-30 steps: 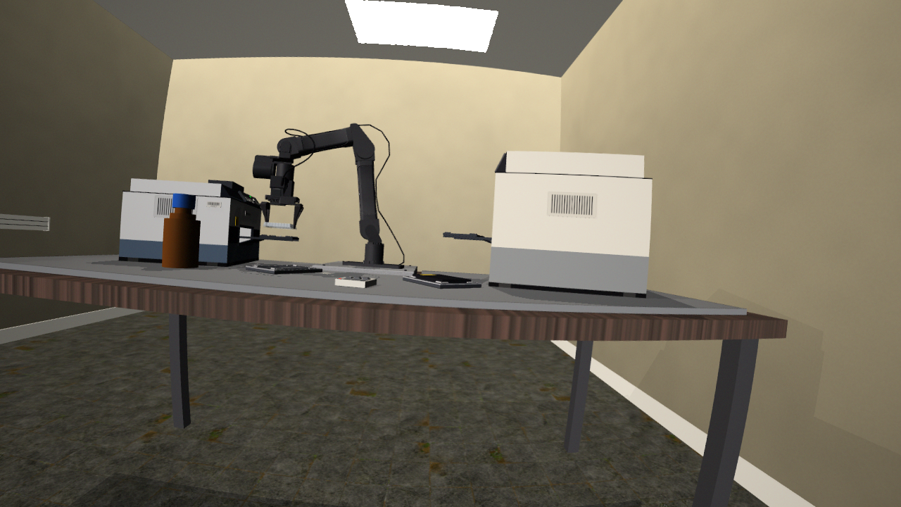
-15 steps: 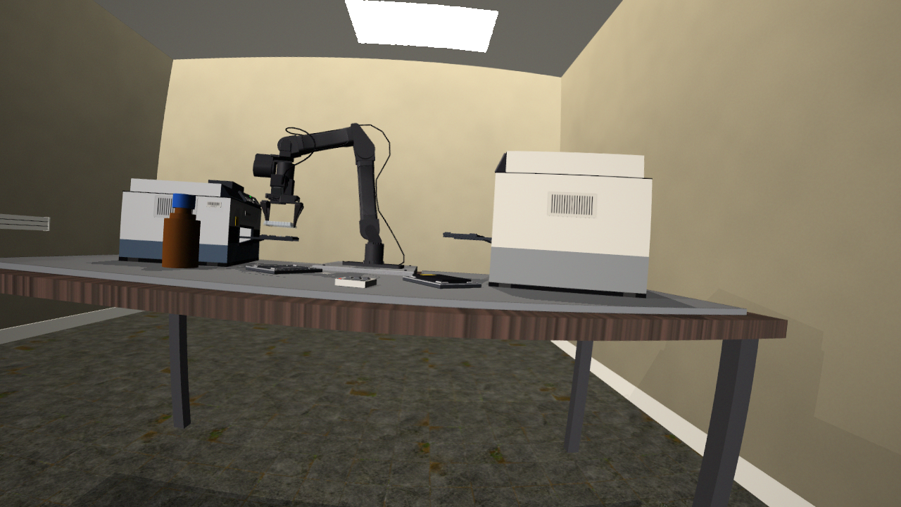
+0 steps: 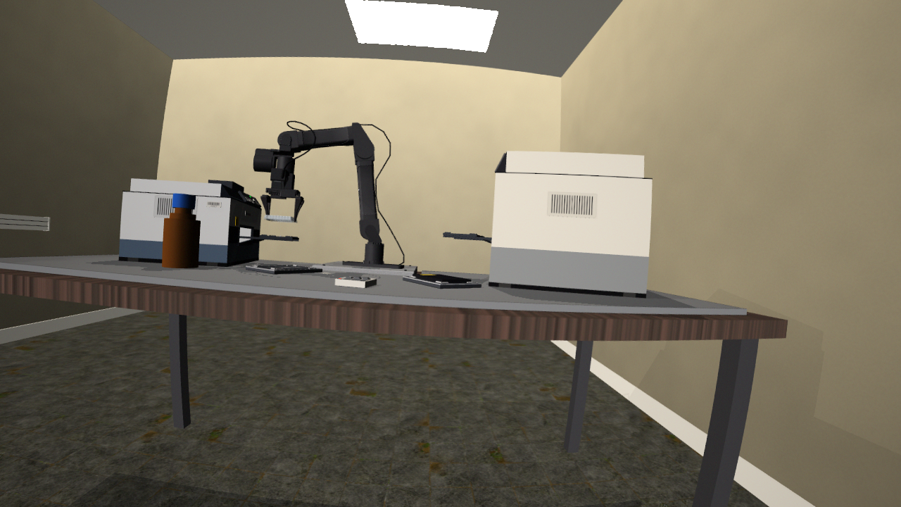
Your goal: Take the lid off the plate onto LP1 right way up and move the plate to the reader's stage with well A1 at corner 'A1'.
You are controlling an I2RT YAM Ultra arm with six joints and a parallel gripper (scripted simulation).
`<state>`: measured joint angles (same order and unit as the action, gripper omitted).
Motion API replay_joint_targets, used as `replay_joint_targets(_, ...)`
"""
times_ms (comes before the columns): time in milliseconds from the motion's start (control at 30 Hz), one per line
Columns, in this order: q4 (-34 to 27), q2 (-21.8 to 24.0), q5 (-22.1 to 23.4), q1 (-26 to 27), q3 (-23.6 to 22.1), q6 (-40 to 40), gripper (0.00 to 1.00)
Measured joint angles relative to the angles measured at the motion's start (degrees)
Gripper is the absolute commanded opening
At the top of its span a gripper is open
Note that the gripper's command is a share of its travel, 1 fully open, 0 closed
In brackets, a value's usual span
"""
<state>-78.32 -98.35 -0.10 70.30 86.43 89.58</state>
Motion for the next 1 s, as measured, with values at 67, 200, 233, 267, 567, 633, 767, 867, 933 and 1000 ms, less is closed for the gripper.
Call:
replay_joint_targets(67,-0.46,-0.02,-0.02,0.02,0.35,0.02,0.86)
replay_joint_targets(200,-1.29,0.09,-0.02,0.0,0.94,0.02,0.86)
replay_joint_targets(233,-1.49,0.2,-0.02,0.02,1.14,0.02,0.86)
replay_joint_targets(267,-1.68,0.31,-0.02,0.0,1.38,0.02,0.86)
replay_joint_targets(567,-4.0,0.07,-0.02,-0.39,4.63,0.02,0.86)
replay_joint_targets(633,-4.5,0.04,0.0,-0.42,5.03,0.02,0.86)
replay_joint_targets(767,-5.68,-0.22,0.0,-0.37,6.05,0.02,0.86)
replay_joint_targets(867,-6.27,-0.2,0.0,-0.13,6.6,0.0,0.86)
replay_joint_targets(933,-6.43,-0.22,-0.02,-0.07,6.64,-0.02,0.86)
replay_joint_targets(1000,-6.51,-0.2,-0.02,-0.09,6.64,-0.13,0.86)
